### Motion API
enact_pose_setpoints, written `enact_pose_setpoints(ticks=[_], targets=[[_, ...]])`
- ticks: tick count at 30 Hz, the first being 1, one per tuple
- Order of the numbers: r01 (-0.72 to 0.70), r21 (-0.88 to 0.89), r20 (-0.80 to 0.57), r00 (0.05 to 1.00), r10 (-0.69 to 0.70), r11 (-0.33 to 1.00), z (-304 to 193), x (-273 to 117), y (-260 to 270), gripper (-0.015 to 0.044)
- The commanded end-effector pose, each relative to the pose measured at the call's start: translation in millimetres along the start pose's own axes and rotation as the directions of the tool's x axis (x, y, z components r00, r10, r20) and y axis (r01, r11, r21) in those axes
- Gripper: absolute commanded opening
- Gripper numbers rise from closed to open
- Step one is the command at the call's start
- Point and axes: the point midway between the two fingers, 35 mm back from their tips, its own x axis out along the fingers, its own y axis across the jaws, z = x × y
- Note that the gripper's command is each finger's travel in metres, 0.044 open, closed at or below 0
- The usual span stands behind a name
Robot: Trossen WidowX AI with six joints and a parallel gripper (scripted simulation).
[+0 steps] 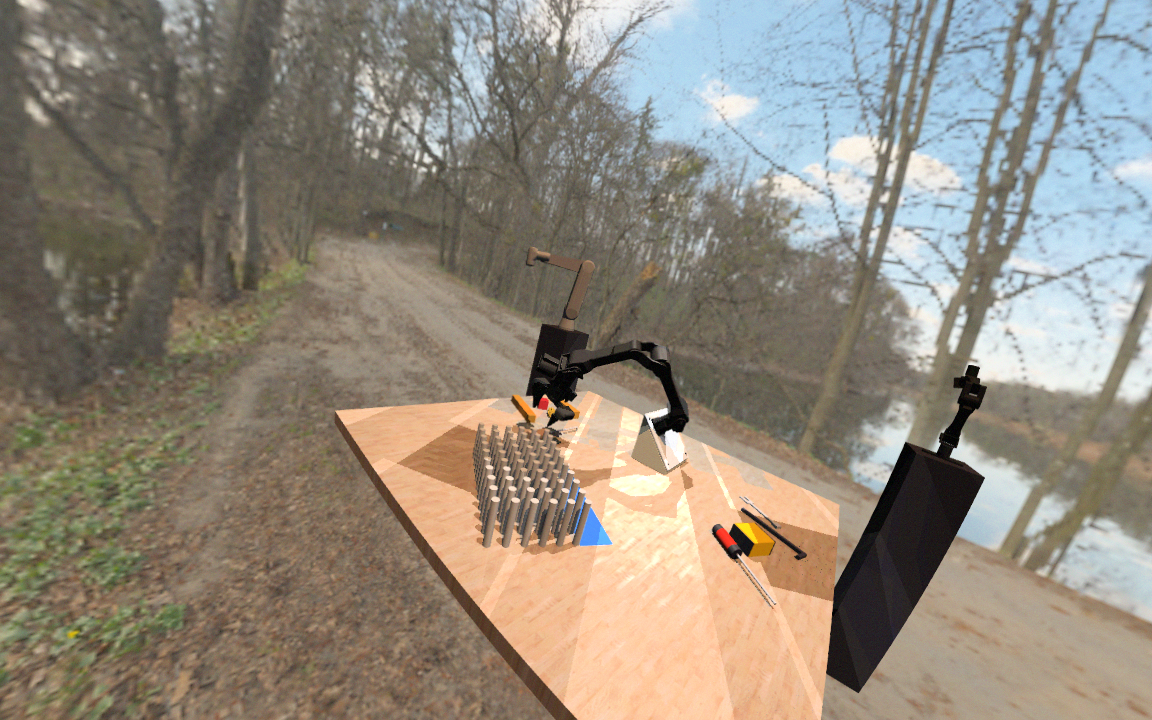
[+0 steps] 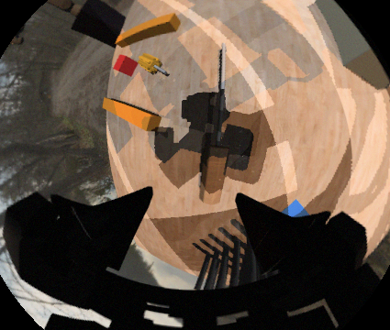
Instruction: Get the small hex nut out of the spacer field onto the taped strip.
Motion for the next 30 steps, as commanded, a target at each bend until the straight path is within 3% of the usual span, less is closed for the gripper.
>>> enact_pose_setpoints(ticks=[1, 8, 15, 21, 30], targets=[[0.028, -0.01, 0.105, 0.994, -0.027, 1.0, -5.9, 2.3, 1.6, 0.044], [0.085, -0.014, 0.286, 0.955, -0.077, 0.996, -10.2, -2.3, -3.9, 0.044], [0.087, -0.015, 0.29, 0.954, -0.079, 0.996, -10.2, -2.5, -4.1, 0.044], [0.087, -0.015, 0.29, 0.954, -0.079, 0.996, -10.2, -2.5, -4.1, 0.0282], [0.087, -0.015, 0.29, 0.954, -0.079, 0.996, -10.2, -2.5, -4.1, 0.028]])
